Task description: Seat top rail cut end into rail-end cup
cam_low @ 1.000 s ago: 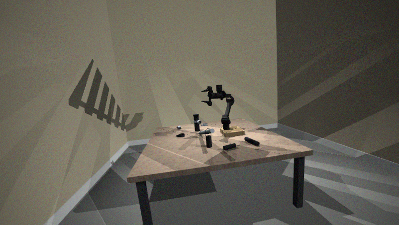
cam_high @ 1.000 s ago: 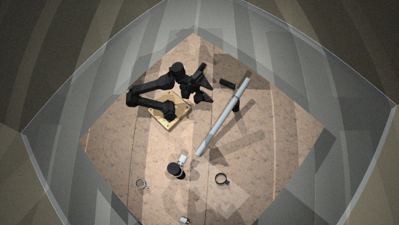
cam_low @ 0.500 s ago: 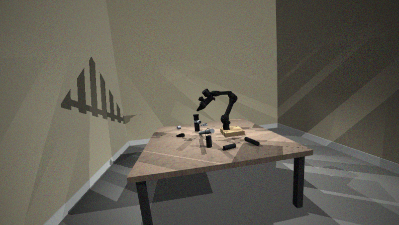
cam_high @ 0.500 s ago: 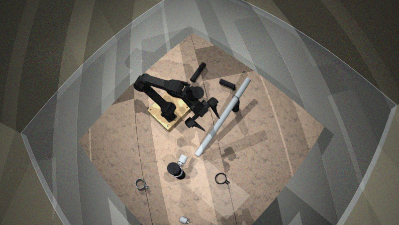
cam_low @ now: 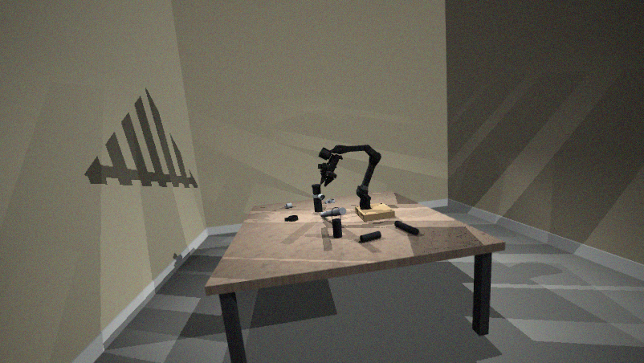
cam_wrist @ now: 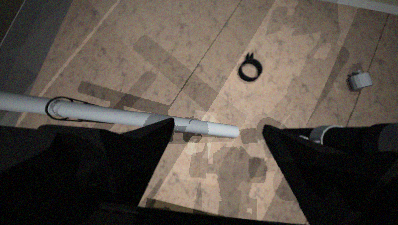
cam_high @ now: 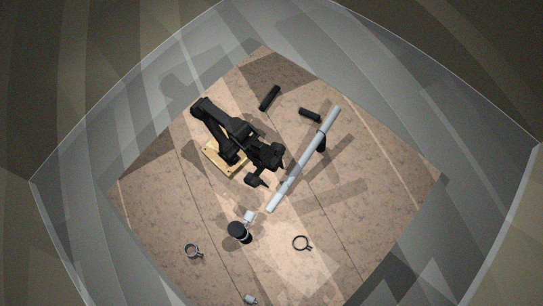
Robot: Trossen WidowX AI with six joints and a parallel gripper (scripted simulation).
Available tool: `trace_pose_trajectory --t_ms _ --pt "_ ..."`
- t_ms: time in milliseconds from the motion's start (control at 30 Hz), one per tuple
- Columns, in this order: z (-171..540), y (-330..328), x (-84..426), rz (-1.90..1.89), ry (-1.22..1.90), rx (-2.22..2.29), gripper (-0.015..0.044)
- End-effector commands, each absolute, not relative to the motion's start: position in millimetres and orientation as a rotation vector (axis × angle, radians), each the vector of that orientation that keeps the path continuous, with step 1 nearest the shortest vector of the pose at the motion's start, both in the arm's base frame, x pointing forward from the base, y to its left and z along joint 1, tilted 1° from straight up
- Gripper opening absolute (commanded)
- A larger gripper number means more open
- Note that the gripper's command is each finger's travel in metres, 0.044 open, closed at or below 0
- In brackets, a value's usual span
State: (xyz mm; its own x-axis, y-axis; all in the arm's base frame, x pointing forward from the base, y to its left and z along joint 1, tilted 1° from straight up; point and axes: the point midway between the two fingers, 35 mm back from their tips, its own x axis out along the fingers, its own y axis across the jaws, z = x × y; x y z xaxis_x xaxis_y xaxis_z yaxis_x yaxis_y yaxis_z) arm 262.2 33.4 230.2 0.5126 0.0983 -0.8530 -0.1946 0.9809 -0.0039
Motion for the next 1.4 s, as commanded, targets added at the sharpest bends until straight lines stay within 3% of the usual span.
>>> trace_pose_trajectory --t_ms 0,267,867,1367 --pt "229 22 265 0.244 1.023 -0.213 0.0440" --pt "218 -31 269 0.545 0.978 -0.693 0.0440" --pt "204 -131 252 1.049 0.572 -1.549 0.0440" --pt "204 -133 251 1.064 0.552 -1.583 0.0440"
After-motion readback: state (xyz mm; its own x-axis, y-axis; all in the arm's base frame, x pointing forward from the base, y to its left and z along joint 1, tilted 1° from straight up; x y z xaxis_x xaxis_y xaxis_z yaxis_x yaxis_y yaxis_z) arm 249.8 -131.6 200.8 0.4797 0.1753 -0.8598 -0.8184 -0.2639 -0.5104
